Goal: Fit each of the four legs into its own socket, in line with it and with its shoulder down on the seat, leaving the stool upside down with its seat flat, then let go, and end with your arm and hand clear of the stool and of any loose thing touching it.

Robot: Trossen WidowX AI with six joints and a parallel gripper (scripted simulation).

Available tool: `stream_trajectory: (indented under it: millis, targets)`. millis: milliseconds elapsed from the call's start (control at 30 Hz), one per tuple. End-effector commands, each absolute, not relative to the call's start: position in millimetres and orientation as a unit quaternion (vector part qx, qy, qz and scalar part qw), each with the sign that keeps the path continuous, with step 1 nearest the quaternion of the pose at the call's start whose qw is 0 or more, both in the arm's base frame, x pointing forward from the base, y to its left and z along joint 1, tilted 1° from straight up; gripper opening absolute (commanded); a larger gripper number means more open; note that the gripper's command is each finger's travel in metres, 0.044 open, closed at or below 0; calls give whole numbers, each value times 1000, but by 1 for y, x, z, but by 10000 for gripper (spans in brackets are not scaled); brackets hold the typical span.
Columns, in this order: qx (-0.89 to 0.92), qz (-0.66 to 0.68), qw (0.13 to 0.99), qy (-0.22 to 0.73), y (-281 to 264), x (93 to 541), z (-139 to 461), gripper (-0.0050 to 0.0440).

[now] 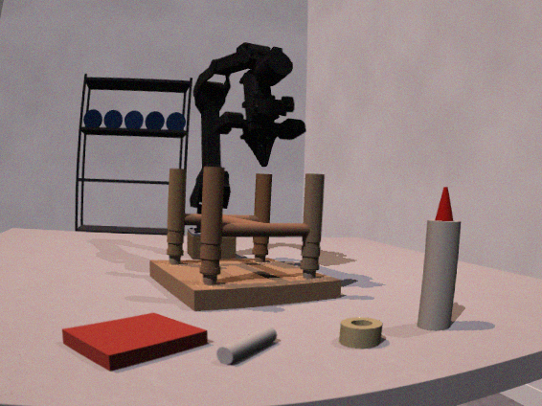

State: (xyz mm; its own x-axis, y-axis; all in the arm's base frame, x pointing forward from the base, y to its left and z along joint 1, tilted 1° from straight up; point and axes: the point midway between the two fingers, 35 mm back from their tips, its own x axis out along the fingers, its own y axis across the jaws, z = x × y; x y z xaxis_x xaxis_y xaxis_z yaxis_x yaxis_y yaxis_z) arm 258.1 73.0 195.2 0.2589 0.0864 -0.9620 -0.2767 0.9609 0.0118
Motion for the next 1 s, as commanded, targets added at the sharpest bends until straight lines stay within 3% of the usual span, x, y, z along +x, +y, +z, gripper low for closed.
stream_trajectory:
  millis: [0,367,733,967]
  targets:
    - [-79,116,791,595,73,259,204,0]
    - [-71,104,794,595,69,274,212,0]
    - [-20,30,811,584,23,382,232,0]
    - [-1,3,816,578,-6,423,231,0]
